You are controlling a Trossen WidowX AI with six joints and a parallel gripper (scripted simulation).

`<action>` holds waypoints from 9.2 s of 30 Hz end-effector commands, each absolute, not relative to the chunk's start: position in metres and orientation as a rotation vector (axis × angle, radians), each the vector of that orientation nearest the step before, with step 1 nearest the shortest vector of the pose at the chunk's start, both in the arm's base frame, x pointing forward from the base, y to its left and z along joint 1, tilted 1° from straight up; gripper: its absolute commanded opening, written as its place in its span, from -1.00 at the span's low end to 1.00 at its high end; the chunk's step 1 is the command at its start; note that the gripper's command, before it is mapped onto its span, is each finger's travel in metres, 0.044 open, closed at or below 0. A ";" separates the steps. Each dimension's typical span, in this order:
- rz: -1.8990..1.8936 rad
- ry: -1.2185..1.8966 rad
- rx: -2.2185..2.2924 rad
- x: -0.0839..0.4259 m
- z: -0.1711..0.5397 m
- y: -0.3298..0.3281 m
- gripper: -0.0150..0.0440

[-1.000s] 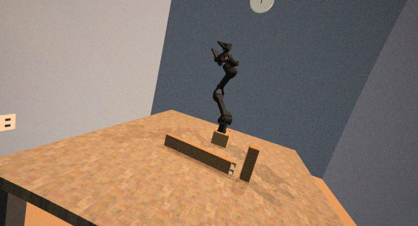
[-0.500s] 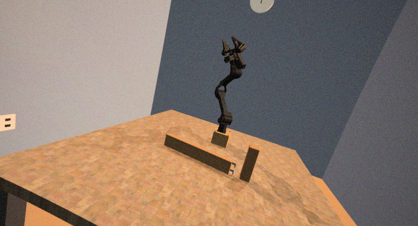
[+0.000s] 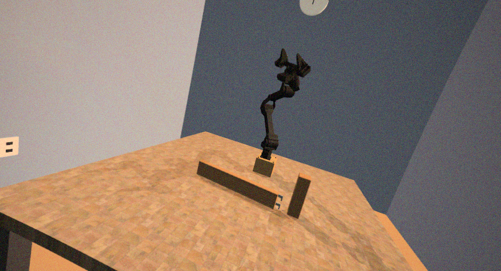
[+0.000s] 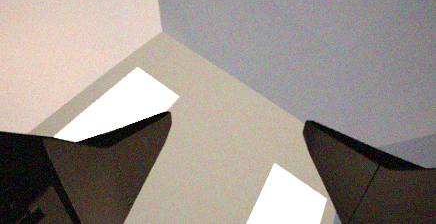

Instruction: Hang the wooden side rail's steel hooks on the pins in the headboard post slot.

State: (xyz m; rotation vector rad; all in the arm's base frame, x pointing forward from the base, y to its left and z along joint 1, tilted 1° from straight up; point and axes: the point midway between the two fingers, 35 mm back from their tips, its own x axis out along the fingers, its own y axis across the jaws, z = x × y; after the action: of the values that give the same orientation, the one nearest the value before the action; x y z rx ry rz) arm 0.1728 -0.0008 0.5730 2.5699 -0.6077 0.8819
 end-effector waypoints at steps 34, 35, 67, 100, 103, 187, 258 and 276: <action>-0.272 0.472 2.633 0.327 0.276 0.149 1.00; -0.318 0.492 2.632 0.327 0.266 0.150 1.00; -1.393 0.692 2.488 0.263 0.083 0.149 1.00; -0.484 1.145 1.619 0.286 0.073 0.131 1.00; -0.364 1.160 1.495 0.289 0.072 0.128 1.00; 0.085 1.210 0.659 0.350 0.073 0.075 1.00; -1.268 1.105 1.341 0.359 0.005 0.045 1.00; -1.269 1.105 1.341 0.359 -0.021 0.045 1.00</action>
State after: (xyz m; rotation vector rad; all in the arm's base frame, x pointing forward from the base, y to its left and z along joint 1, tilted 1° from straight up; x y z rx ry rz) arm 0.3612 0.0462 -0.0162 1.3449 1.1066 -1.2585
